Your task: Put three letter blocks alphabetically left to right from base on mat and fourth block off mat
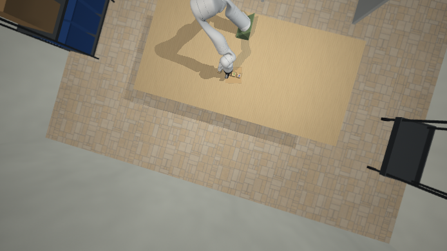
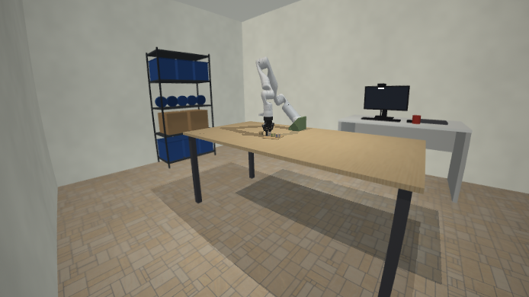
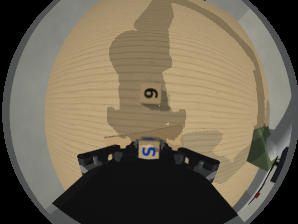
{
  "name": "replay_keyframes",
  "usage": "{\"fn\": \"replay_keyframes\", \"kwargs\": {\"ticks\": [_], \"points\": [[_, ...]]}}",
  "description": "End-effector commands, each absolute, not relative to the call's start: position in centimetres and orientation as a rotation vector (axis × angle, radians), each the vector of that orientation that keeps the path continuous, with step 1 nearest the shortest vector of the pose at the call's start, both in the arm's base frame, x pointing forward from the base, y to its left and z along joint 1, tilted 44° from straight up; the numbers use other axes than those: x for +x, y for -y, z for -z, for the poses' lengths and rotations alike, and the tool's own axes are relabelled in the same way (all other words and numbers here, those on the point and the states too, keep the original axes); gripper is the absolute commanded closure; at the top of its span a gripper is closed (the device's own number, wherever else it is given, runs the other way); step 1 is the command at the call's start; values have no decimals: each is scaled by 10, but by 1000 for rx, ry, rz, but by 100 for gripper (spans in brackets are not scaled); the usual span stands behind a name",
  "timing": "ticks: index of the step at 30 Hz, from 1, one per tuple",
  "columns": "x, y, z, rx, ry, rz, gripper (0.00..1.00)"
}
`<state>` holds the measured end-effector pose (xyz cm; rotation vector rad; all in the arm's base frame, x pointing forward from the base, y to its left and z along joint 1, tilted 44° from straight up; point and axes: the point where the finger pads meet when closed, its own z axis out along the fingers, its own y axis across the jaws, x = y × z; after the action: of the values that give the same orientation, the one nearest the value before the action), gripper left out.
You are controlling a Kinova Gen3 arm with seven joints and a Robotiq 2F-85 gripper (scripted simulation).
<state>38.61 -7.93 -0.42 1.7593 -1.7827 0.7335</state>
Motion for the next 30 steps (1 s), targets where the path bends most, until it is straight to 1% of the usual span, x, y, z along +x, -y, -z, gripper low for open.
{"fn": "replay_keyframes", "kwargs": {"ticks": [1, 16, 17, 19, 20, 22, 23, 27, 28, 30], "points": [[387, 79, 4, 1761, 1783, -734, 74], [387, 79, 4, 1761, 1783, -734, 74], [387, 79, 4, 1761, 1783, -734, 70], [387, 79, 4, 1761, 1783, -734, 70], [387, 79, 4, 1761, 1783, -734, 66], [387, 79, 4, 1761, 1783, -734, 66], [387, 79, 4, 1761, 1783, -734, 62], [387, 79, 4, 1761, 1783, -734, 62], [387, 79, 4, 1761, 1783, -734, 58], [387, 79, 4, 1761, 1783, -734, 58]]}}
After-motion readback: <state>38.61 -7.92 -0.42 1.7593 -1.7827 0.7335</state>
